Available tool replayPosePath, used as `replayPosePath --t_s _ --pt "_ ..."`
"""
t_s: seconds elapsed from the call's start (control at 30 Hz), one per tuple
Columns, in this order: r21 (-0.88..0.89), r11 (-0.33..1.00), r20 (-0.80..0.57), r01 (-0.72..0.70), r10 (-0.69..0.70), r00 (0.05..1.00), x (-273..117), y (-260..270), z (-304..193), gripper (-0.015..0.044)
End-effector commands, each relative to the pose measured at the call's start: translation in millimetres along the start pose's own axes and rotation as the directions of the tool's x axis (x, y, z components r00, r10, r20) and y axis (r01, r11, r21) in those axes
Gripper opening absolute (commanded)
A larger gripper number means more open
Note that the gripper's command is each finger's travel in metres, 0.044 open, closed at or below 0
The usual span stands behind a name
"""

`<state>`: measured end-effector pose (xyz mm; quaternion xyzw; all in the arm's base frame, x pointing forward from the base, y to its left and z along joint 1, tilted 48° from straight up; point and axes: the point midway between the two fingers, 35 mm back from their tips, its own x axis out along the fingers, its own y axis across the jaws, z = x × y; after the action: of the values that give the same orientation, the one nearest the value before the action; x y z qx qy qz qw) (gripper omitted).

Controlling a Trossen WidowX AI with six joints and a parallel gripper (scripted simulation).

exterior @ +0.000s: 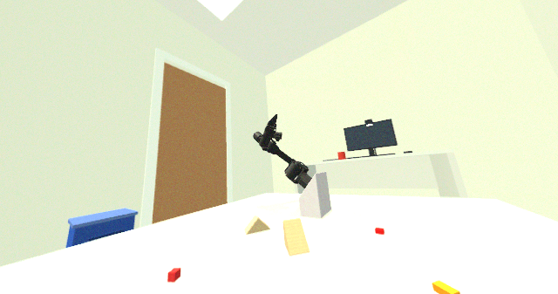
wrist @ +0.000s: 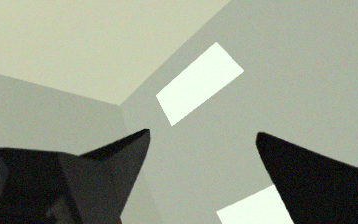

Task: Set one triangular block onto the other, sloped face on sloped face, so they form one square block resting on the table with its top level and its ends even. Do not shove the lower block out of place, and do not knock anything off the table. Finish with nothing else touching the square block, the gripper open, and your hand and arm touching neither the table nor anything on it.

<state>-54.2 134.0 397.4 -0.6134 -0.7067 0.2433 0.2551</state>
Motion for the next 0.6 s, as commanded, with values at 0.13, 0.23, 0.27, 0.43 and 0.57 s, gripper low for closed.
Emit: replayPosePath --t_s 0.13,0.23,0.27,0.43,0.57 --pt "0.37 0.924 -0.084 -0.095 0.135 0.987 8 53 -31 0.044" --pt "0.645 0.753 -0.123 -0.131 0.272 0.954 13 103 -49 0.044" --pt "0.721 0.68 -0.13 -0.132 0.32 0.939 14 120 -52 0.044" --pt "0.96 0.273 -0.093 -0.066 0.531 0.842 16 196 -50 0.044" --pt "0.999 0.024 -0.048 0.043 0.668 0.742 12 245 -41 0.044"
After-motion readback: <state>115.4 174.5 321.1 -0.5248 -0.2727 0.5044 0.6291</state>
